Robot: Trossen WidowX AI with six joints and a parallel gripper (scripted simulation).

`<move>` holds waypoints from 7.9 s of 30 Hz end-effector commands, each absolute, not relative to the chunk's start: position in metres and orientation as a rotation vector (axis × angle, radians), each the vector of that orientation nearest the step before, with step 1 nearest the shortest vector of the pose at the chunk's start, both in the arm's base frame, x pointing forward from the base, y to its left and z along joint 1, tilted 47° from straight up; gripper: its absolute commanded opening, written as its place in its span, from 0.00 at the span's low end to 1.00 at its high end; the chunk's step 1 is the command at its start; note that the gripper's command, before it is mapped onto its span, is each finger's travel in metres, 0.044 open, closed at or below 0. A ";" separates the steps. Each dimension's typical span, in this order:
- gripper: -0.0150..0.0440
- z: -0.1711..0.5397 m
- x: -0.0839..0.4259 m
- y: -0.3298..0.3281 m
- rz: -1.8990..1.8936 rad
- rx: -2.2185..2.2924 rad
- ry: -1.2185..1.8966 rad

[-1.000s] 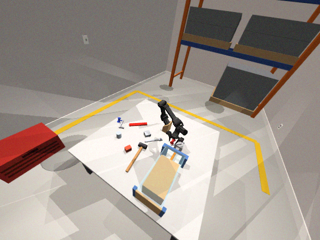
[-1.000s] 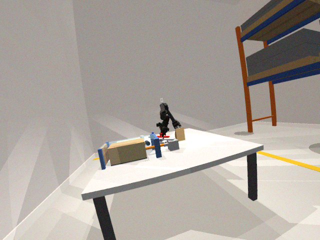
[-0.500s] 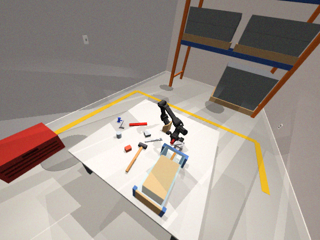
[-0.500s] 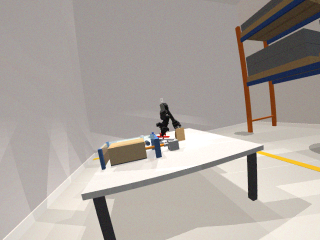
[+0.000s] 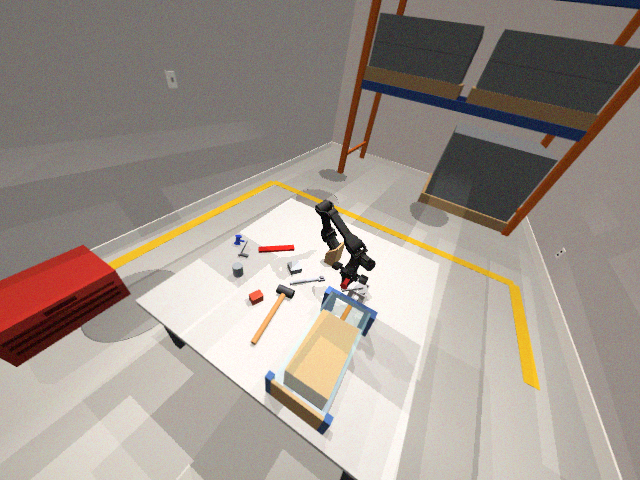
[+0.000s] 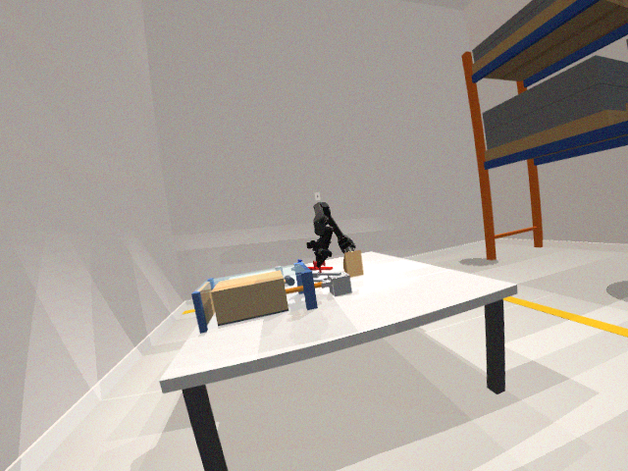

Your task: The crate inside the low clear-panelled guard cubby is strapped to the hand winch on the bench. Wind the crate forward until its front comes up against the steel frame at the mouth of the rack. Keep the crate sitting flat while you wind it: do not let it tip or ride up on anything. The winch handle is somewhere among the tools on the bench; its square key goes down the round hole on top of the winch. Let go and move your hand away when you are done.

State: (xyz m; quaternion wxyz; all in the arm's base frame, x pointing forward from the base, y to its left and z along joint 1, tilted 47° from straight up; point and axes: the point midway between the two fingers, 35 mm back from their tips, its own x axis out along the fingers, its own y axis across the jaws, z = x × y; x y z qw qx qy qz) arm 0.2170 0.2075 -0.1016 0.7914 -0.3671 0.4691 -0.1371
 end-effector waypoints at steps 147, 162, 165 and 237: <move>0.25 -0.218 0.143 0.315 -0.288 -0.782 1.013; 0.25 -0.216 0.150 0.315 -0.272 -0.790 0.992; 0.25 -0.217 0.150 0.315 -0.166 -0.876 1.063; 1.00 -0.144 0.134 0.332 0.369 -1.210 1.186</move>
